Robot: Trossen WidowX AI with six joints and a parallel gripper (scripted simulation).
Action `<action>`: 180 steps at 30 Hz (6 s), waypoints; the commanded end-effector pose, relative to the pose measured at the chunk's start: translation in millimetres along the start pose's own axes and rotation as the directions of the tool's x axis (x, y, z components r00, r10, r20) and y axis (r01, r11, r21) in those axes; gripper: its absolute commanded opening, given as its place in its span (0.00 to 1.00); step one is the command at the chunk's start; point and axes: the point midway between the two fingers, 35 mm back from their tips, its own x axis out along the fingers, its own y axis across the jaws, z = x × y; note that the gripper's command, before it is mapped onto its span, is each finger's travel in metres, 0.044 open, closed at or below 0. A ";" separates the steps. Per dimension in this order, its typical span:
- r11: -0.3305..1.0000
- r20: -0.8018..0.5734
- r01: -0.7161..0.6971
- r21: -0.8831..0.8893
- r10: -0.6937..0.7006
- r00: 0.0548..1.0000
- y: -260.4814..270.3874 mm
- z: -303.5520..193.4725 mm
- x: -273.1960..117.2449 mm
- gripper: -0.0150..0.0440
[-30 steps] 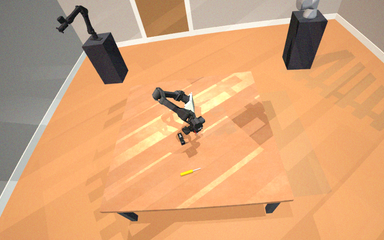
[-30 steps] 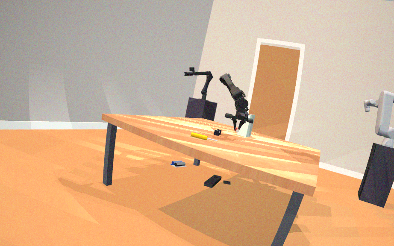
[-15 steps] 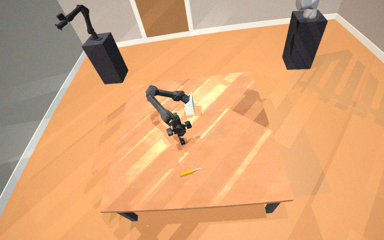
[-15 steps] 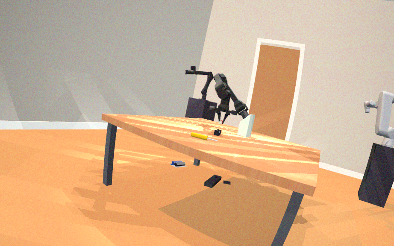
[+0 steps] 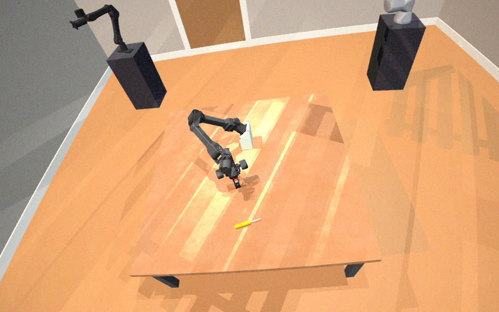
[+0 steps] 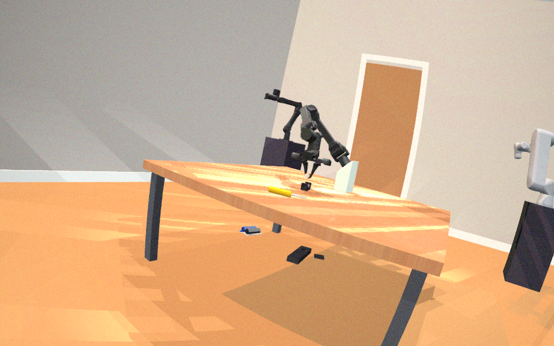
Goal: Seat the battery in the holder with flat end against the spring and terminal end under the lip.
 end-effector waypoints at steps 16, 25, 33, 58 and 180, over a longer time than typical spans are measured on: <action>1.000 0.164 -0.009 -0.016 0.012 0.986 -1.6 -2.9 21.0 0.38; 1.000 0.222 -0.020 -0.018 0.023 0.975 -0.8 -5.4 26.5 0.38; 0.999 0.277 -0.025 -0.022 0.030 0.960 -0.9 -8.1 30.3 0.38; 0.999 0.392 -0.018 -0.038 0.032 0.919 -3.3 -20.0 35.4 0.38; 0.994 -0.104 -0.113 0.007 0.113 0.988 -5.9 -20.3 48.1 0.38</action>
